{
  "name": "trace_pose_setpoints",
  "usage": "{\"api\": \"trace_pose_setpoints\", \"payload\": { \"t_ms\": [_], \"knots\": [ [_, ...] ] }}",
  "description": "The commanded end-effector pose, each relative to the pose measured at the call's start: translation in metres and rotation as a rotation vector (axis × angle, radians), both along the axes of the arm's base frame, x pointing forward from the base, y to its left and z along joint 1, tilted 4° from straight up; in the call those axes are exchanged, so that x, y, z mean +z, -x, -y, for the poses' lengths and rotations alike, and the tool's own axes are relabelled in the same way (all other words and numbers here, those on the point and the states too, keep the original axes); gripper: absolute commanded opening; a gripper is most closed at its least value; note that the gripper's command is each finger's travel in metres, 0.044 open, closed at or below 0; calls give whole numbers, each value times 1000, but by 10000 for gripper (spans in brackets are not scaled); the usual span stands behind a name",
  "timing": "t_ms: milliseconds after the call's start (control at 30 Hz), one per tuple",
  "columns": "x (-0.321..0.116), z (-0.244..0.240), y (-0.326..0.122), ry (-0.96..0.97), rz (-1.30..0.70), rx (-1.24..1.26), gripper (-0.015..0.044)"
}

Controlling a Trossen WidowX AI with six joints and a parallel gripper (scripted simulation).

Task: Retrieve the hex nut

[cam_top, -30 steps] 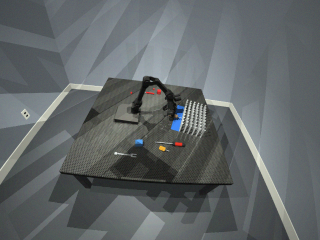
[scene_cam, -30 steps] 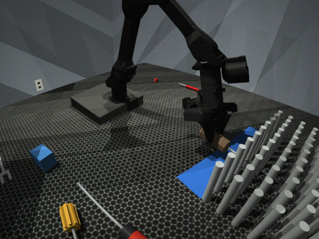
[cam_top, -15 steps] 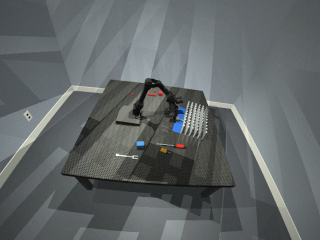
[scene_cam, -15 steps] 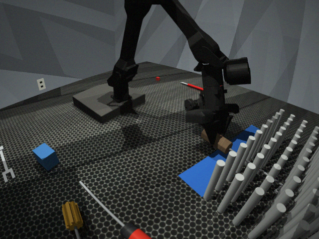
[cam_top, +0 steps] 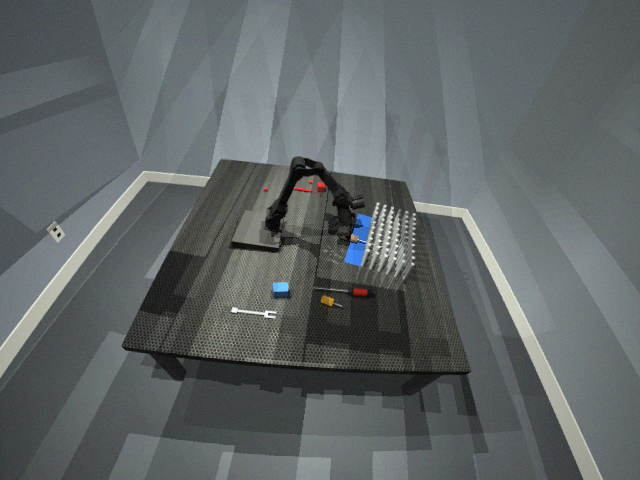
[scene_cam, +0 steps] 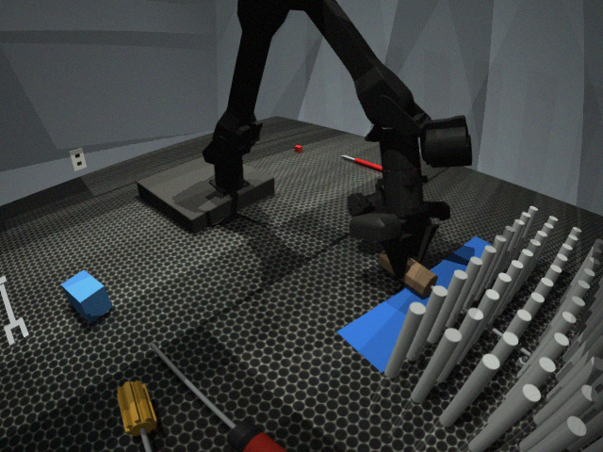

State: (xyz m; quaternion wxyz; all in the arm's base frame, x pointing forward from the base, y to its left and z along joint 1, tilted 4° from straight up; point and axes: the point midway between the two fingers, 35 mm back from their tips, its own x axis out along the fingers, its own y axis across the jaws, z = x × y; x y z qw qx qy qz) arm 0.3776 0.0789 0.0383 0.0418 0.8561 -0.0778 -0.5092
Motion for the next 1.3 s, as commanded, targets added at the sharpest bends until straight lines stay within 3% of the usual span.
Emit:
{"api": "trace_pose_setpoints", "payload": {
  "t_ms": [0, 1267],
  "knots": [
    [0, -1, 1, -2, 3, 4, 0],
    [-3, -2, 25, -2, -1, 1, 0]
  ]
}}
